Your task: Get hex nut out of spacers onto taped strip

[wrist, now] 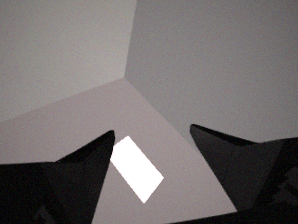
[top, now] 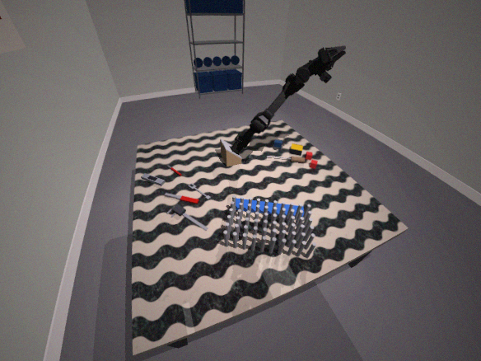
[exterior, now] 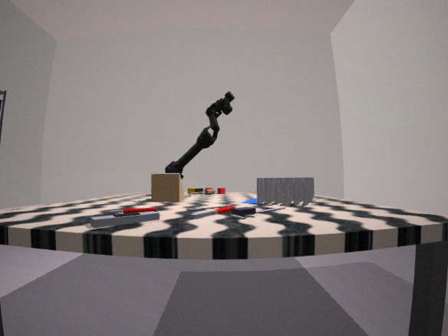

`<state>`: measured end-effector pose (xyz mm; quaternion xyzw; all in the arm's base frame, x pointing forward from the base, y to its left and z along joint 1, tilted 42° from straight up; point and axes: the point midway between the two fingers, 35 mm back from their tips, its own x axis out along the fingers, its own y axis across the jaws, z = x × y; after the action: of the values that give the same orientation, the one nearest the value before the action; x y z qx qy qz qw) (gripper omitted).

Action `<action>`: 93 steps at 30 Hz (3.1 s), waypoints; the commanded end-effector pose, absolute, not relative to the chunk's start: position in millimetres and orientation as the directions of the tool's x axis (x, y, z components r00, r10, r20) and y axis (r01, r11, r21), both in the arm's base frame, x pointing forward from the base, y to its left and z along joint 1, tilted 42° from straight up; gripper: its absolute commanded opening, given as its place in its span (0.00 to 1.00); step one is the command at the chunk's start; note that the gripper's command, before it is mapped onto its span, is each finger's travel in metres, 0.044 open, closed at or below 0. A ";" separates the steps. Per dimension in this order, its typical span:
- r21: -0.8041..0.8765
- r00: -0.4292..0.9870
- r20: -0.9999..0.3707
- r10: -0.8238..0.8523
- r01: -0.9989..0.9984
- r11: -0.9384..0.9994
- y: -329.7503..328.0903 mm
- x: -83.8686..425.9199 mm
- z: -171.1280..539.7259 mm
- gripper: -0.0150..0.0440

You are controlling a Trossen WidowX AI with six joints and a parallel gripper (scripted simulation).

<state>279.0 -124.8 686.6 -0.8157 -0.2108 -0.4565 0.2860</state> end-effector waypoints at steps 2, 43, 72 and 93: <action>-0.255 0.480 0.874 0.077 0.586 -0.769 -126.3 268.3 690.3 1.00; 0.459 0.283 0.749 0.599 -0.874 -0.161 214.6 93.7 629.1 1.00; 0.372 0.865 0.044 0.499 -0.478 0.796 164.6 391.1 325.6 1.00; 0.304 0.882 -0.451 0.140 0.004 0.953 -39.9 398.8 103.6 1.00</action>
<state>407.1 -27.7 122.2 0.1446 0.2209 0.0454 0.9635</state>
